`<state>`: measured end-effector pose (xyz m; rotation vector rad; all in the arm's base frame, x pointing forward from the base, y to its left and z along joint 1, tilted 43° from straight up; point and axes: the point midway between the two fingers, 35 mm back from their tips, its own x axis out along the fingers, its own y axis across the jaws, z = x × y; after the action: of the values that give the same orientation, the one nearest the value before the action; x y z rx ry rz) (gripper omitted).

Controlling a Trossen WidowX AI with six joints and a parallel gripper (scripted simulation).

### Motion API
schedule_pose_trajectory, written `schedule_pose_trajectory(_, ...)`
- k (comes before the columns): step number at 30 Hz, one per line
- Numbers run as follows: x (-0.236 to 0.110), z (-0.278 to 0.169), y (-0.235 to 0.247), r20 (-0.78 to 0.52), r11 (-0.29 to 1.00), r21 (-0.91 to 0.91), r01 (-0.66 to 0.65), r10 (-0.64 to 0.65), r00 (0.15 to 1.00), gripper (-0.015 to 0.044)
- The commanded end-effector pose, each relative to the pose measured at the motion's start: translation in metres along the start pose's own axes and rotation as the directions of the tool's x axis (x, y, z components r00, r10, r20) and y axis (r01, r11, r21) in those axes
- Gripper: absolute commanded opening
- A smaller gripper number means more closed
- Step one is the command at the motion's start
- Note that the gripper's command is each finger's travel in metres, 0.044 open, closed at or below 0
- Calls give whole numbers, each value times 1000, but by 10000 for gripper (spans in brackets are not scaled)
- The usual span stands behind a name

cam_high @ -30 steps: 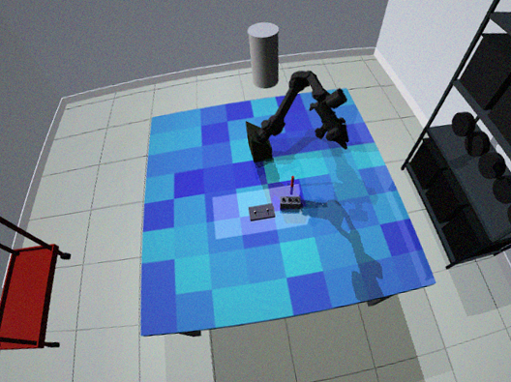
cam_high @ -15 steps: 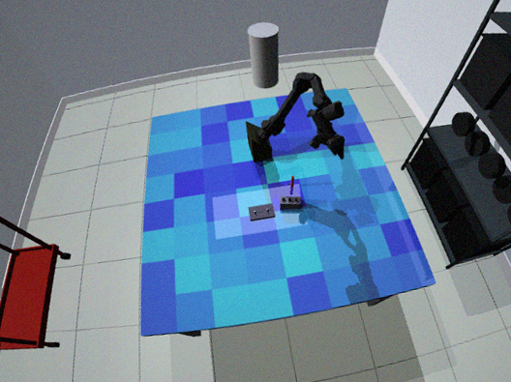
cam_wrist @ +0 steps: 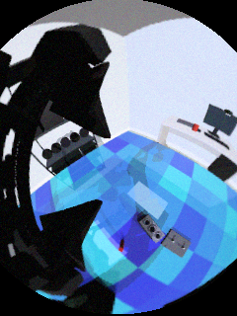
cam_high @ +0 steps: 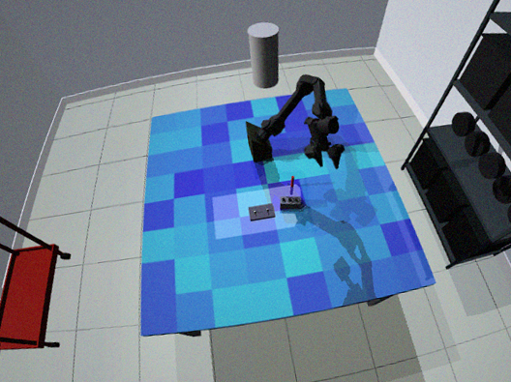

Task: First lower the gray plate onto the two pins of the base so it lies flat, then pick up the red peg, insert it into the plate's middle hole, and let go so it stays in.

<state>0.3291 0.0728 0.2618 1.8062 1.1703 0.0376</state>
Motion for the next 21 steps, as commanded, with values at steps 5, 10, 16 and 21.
schedule_pose_trajectory(5,26,59,-24,58,706,-682,191,-209,976,440)
schedule_pose_trajectory(10,32,71,-35,56,580,-788,207,-266,962,440)
schedule_pose_trajectory(16,37,83,-46,50,402,-897,184,-322,946,440)
schedule_pose_trajectory(21,42,94,-57,39,255,-956,144,-377,925,440)
